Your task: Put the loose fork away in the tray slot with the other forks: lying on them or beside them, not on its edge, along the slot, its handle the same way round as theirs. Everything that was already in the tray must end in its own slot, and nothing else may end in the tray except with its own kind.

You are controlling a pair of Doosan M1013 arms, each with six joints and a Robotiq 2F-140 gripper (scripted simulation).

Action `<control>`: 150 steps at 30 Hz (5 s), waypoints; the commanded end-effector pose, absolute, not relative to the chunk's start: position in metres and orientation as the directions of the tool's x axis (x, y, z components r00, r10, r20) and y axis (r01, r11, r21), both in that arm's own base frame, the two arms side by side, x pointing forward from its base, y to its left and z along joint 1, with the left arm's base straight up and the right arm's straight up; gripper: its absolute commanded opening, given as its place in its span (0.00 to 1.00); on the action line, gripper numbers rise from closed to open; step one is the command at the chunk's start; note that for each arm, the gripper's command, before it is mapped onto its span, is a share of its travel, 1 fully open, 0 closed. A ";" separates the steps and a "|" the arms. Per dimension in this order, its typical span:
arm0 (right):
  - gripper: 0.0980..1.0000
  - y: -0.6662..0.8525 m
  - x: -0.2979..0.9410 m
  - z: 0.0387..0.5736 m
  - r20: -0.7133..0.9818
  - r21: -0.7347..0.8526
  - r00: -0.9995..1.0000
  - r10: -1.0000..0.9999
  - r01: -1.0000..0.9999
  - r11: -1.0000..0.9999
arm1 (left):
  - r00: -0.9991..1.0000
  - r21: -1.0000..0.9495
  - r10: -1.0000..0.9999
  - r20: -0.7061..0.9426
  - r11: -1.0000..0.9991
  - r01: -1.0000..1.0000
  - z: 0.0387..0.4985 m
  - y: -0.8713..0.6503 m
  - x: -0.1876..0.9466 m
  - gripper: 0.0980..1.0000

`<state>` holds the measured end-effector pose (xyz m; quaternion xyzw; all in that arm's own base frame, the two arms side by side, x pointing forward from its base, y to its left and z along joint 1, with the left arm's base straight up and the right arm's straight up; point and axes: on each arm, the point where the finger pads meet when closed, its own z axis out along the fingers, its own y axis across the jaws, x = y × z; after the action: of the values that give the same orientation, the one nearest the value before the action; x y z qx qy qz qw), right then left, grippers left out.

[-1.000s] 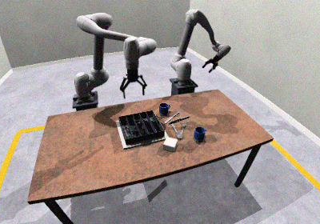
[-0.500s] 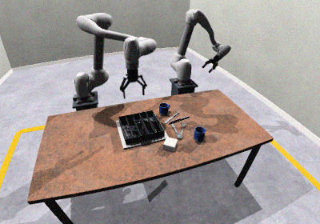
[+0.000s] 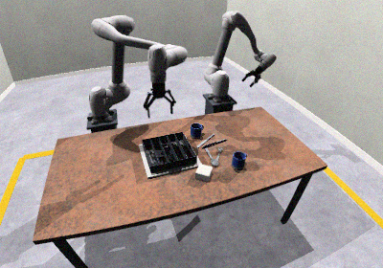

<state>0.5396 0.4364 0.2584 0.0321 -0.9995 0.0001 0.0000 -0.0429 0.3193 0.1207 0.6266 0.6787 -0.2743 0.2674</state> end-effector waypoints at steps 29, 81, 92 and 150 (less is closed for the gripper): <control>1.00 0.707 0.581 0.190 -0.001 0.002 -0.998 -0.064 -0.064 0.998 | -0.072 -0.038 0.704 -0.706 0.064 0.997 0.121 0.320 -0.043 1.00; 1.00 0.769 0.587 0.170 -0.001 0.002 -0.998 -0.064 -0.064 0.998 | -0.072 -0.038 0.704 -0.706 0.064 0.997 0.121 0.320 -0.043 1.00; 1.00 0.769 0.587 0.170 -0.001 0.002 -0.998 -0.064 -0.064 0.998 | -0.072 -0.038 0.704 -0.706 0.064 0.997 0.121 0.320 -0.043 1.00; 1.00 0.767 0.740 0.161 0.000 0.002 -0.845 0.535 0.535 0.845 | -0.072 -0.038 0.704 -0.706 0.064 0.997 0.121 0.320 -0.043 1.00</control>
<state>0.7399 0.7666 0.1594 -0.2917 -0.9565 0.0001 0.0000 -0.0429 0.3193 0.1207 0.6266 0.6787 -0.2743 0.2674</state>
